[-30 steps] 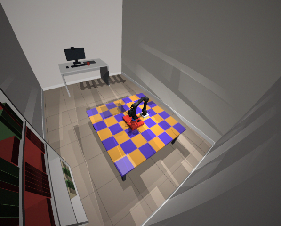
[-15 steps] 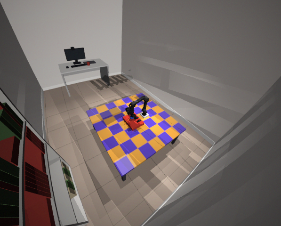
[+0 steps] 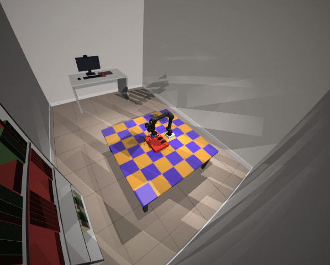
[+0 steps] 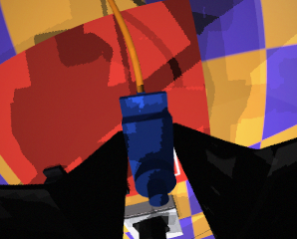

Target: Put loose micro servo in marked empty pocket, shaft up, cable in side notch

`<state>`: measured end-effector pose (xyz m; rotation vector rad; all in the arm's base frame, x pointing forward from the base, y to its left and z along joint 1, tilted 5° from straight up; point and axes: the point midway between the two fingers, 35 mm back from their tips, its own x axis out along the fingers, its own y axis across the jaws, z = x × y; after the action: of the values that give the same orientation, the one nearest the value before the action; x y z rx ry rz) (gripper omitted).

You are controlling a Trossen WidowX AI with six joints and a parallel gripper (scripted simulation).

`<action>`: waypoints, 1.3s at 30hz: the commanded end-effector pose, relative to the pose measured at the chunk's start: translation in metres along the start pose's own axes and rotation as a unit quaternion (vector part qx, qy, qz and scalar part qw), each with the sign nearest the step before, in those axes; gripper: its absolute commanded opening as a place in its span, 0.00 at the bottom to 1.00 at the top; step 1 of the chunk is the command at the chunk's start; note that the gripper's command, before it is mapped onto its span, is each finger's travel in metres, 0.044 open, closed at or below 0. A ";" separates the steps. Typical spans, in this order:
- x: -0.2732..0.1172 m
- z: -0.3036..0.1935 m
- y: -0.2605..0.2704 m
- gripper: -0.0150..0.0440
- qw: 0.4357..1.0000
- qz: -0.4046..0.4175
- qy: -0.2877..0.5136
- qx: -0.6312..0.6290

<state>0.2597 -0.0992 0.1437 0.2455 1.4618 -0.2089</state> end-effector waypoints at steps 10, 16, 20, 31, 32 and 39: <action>-0.003 0.002 -0.002 0.25 0.985 0.004 -0.004 0.174; -0.003 0.002 -0.002 0.25 0.961 0.004 -0.004 0.276; -0.003 0.002 -0.002 0.25 0.940 0.004 -0.003 0.342; -0.003 0.002 -0.002 0.25 0.857 0.005 -0.002 0.515; -0.003 0.002 -0.002 0.25 0.848 0.005 -0.002 0.529; -0.003 0.002 -0.002 0.25 0.778 0.005 -0.002 0.628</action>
<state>0.2604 -0.1023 0.1451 1.2384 1.1515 -1.1064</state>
